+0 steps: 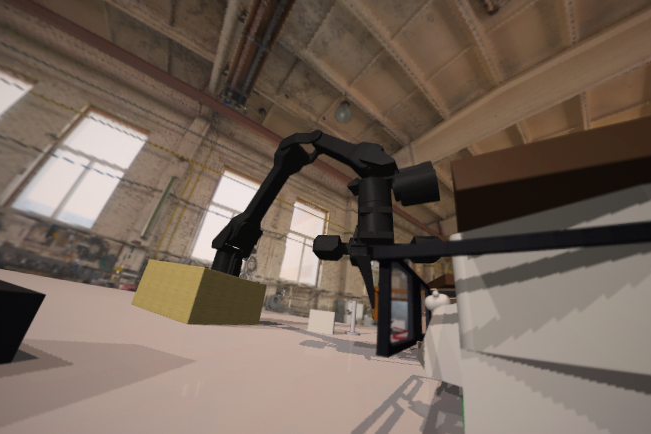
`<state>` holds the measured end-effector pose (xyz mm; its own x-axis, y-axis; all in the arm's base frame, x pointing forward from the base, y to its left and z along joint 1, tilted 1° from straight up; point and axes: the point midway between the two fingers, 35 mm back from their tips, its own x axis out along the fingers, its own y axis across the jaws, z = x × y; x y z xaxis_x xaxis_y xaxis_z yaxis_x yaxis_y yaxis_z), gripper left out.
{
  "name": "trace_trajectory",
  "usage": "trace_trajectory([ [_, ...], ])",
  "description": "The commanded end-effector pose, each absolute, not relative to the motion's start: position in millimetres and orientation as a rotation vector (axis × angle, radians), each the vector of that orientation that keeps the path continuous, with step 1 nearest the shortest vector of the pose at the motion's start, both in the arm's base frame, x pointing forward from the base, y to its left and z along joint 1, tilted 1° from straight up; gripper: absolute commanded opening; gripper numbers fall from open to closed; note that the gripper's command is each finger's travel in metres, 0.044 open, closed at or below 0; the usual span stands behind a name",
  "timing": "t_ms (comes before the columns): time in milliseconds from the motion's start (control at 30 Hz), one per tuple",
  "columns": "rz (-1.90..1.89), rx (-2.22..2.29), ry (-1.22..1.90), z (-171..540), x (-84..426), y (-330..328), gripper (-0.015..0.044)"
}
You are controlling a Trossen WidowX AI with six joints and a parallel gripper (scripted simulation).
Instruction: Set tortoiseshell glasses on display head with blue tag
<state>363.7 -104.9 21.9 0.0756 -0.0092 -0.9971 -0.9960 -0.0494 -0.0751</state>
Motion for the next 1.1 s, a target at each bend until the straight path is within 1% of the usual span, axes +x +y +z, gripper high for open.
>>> trace_trajectory([
  [0, 1.175, -1.292, 1.136, 24, 372, -105, 0.0000],
  [1067, 1.173, -1.293, 1.133, 25, 408, -103, 0.0000],
])
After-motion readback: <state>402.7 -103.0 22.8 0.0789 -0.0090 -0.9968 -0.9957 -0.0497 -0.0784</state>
